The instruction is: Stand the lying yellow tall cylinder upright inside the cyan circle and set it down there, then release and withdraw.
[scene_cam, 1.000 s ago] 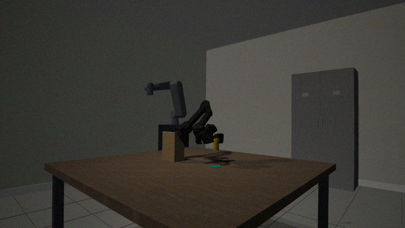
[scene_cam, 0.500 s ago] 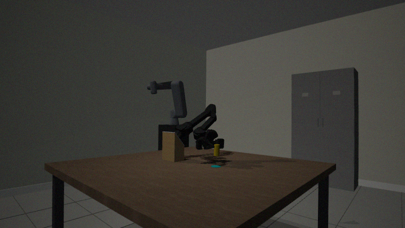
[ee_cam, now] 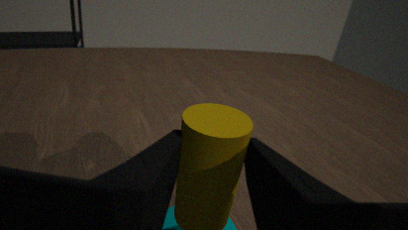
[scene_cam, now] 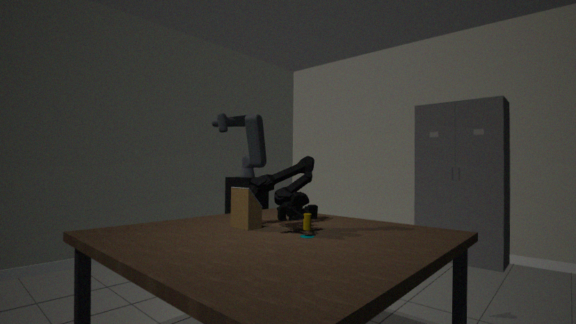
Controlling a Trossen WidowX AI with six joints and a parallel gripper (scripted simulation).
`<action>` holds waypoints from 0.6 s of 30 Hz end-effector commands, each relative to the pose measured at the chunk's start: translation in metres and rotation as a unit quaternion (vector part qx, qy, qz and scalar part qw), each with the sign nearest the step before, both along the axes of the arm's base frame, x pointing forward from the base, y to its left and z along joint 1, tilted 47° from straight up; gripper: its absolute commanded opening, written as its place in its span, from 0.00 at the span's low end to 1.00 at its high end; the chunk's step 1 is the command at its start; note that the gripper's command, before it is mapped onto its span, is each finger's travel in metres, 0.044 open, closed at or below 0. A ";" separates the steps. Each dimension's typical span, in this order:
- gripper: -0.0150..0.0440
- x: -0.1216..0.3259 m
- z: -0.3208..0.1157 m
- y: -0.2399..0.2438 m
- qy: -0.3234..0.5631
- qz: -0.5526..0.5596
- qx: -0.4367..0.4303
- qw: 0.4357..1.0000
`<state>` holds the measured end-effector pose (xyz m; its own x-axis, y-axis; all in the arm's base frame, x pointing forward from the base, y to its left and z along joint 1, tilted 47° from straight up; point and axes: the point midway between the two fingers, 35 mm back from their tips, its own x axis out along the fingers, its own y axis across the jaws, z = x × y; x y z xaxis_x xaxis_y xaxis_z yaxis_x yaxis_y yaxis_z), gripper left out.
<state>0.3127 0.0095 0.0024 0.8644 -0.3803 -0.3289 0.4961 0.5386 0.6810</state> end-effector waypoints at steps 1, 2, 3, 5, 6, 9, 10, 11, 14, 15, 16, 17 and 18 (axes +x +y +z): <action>0.43 0.001 -0.004 0.004 -0.004 -0.004 0.000 1.000; 0.43 0.001 -0.005 0.004 -0.004 -0.004 0.000 1.000; 0.43 0.001 -0.005 0.005 -0.004 -0.004 0.000 1.000; 0.43 0.002 -0.009 0.008 -0.003 -0.002 0.000 1.000; 0.43 0.004 -0.011 0.011 -0.001 -0.001 0.000 1.000; 0.43 0.006 -0.018 0.018 0.001 0.001 -0.001 1.000; 0.43 0.006 -0.018 0.018 0.001 0.001 -0.001 1.000; 0.43 0.006 -0.018 0.018 0.001 0.001 -0.001 1.000; 0.43 0.006 -0.018 0.018 0.001 0.001 -0.001 1.000; 0.43 0.006 -0.018 0.018 0.001 0.001 -0.001 1.000; 0.43 0.006 -0.018 0.018 0.001 0.001 -0.001 1.000; 0.43 0.006 -0.018 0.018 0.001 0.001 -0.001 1.000; 0.43 0.006 -0.018 0.018 0.001 0.001 -0.001 1.000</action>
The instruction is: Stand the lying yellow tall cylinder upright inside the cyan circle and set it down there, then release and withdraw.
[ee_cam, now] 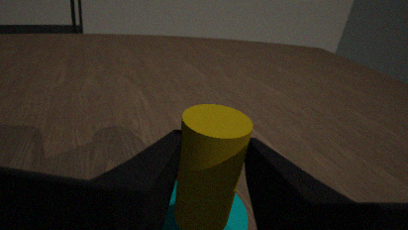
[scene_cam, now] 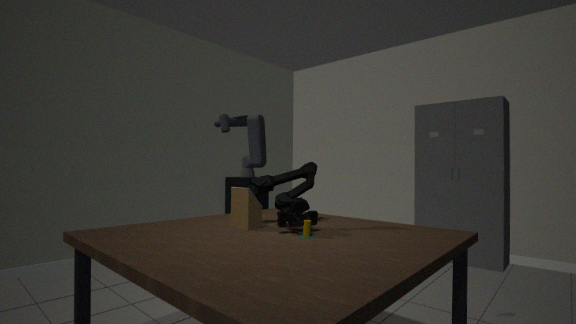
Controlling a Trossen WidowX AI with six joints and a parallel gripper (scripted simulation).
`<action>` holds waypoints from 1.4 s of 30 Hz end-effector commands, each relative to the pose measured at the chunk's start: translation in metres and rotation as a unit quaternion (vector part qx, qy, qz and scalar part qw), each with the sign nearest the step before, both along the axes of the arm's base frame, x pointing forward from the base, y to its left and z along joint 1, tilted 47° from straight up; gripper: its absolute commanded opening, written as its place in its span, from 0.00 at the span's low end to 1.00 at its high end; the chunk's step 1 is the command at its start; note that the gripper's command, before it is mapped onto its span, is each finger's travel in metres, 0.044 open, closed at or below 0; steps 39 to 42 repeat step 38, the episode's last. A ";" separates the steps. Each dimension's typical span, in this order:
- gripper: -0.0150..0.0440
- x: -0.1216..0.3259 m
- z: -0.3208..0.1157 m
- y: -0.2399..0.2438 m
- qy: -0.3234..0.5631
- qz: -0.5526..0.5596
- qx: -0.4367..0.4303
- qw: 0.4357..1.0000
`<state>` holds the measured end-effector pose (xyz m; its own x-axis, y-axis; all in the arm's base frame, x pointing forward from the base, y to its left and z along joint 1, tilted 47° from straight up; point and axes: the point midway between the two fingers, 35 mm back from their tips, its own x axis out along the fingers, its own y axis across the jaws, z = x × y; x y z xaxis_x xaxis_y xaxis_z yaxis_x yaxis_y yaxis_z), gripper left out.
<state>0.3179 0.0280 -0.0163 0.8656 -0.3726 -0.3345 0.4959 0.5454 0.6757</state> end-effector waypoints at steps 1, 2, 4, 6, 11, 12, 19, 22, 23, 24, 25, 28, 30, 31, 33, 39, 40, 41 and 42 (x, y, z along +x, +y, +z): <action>0.43 0.001 0.000 0.000 -0.003 -0.004 0.001 1.000; 0.43 0.001 0.000 0.000 -0.003 -0.004 0.001 1.000; 0.52 0.001 0.000 0.000 -0.003 -0.004 0.001 1.000; 0.61 0.001 0.000 0.000 -0.003 -0.004 0.001 1.000; 0.83 0.001 0.000 0.000 -0.003 -0.004 0.001 1.000; 0.88 0.001 0.000 0.000 -0.003 -0.004 0.001 1.000; 0.93 0.001 0.003 -0.002 -0.003 -0.004 0.001 1.000; 0.93 0.001 0.012 -0.011 -0.002 -0.005 0.002 1.000; 0.93 0.001 0.015 -0.014 -0.002 -0.005 0.003 1.000; 0.93 0.001 0.019 -0.017 -0.002 -0.006 0.003 1.000; 0.93 0.001 0.022 -0.020 -0.003 -0.006 0.003 1.000; 0.93 -0.001 0.031 -0.030 -0.003 -0.007 0.004 1.000; 0.93 -0.003 0.037 -0.036 -0.004 -0.007 0.004 1.000; 0.93 -0.004 0.040 -0.039 -0.004 -0.007 0.003 1.000; 0.93 -0.006 0.046 -0.045 -0.005 -0.008 0.003 1.000; 0.93 -0.013 0.058 -0.060 -0.008 -0.009 0.001 1.000; 0.93 -0.013 0.058 -0.060 -0.008 -0.009 0.001 1.000; 0.93 -0.013 0.058 -0.060 -0.008 -0.009 0.001 1.000; 0.93 -0.013 0.058 -0.060 -0.008 -0.009 0.001 1.000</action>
